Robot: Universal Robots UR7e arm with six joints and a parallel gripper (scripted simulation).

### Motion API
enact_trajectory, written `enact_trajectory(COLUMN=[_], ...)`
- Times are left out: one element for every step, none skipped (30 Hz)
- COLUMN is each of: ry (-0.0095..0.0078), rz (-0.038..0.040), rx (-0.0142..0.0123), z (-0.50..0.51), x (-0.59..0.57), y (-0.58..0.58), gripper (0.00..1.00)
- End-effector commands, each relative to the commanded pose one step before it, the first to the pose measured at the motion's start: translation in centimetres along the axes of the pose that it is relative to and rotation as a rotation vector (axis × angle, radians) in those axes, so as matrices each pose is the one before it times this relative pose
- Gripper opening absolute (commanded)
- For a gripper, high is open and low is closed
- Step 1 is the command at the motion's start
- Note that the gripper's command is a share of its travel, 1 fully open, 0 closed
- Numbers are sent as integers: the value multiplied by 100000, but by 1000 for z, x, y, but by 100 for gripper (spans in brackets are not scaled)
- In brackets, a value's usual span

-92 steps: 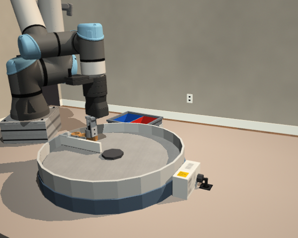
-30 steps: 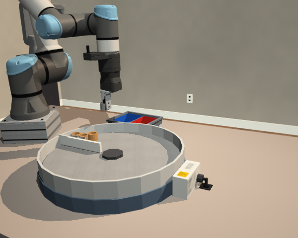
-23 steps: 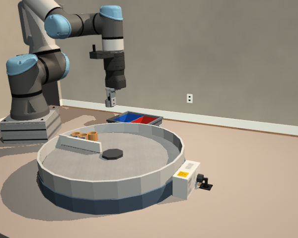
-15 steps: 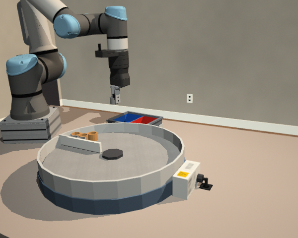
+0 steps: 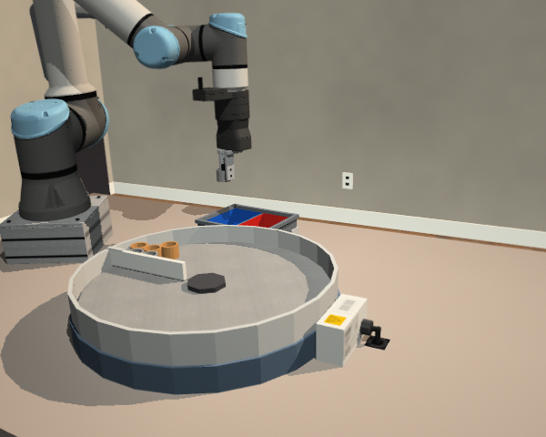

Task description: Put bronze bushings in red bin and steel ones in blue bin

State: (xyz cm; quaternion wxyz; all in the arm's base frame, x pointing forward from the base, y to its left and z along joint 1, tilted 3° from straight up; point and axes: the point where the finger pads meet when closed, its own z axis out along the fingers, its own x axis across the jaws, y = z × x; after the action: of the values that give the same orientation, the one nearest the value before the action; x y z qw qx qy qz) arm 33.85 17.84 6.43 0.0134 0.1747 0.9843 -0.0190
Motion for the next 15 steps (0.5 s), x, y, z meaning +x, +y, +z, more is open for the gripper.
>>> enact_trajectory(ry=[-186, 2, 2, 4, -3, 3, -1, 0, 0, 0, 0, 0, 0, 0, 0], rz=[245, 0, 0, -10, 10, -4, 4, 0, 0, 0, 0, 0, 0, 0, 0], rx=[371, -1, -1, -19, 18, -9, 8, 0, 0, 0, 0, 0, 0, 0, 0], z=[-8, -5, -5, -5, 0, -5, 0, 0, 0, 0, 0, 0, 0, 0, 0], x=[703, 498, 498, 393, 106, 464, 34, 0, 0, 0, 0, 0, 0, 0, 0], y=[1918, 1057, 1057, 820, 237, 979, 78, 0, 0, 0, 0, 0, 0, 0, 0], gripper=[0, 0, 0, 0, 0, 0, 0, 0, 0, 0, 0, 0, 0, 0, 0])
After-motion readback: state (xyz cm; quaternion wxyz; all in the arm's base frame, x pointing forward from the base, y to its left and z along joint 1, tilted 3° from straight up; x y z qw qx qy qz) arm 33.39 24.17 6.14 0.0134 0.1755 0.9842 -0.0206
